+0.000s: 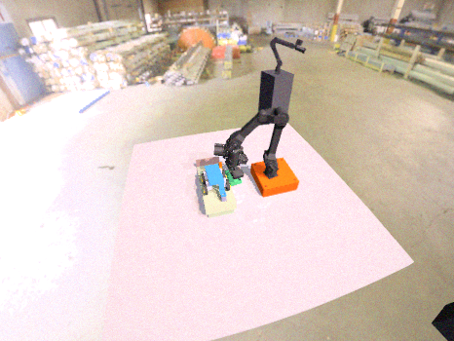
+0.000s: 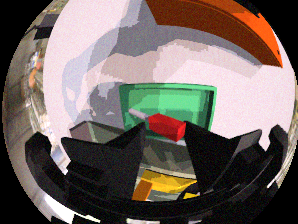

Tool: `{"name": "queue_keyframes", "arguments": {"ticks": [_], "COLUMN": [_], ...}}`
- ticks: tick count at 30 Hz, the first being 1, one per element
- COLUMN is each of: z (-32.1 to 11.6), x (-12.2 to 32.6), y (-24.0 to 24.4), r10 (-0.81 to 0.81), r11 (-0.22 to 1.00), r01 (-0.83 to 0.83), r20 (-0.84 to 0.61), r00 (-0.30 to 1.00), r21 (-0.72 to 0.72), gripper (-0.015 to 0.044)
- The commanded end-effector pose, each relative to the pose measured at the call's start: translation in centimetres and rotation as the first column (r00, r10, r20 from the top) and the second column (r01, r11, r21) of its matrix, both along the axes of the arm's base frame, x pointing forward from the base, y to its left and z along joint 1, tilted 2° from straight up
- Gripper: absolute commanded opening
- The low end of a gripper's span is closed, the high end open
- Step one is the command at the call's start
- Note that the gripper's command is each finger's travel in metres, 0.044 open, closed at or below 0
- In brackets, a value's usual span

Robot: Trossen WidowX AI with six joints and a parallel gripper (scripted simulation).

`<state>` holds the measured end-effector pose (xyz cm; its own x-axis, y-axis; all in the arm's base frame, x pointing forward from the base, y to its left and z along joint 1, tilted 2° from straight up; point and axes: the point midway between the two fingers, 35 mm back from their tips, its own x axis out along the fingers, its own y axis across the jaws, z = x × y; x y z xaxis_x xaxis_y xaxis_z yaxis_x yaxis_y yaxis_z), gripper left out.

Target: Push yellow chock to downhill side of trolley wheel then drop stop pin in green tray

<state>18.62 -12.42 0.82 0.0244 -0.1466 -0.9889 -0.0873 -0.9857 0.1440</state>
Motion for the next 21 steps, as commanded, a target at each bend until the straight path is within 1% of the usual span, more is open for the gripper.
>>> {"name": "queue_keyframes", "arguments": {"ticks": [1,21], "z": [-0.21,-1.02], "x": [-0.07,-0.11], "y": [0.21,1.13], "r10": [-0.004,-0.004], "r11": [1.000,1.000], "r01": [0.004,0.004], "r20": [-0.003,-0.003], "r00": [1.000,1.000], "r21": [-0.002,-0.001], "gripper": [0.0190,0.0190]}}
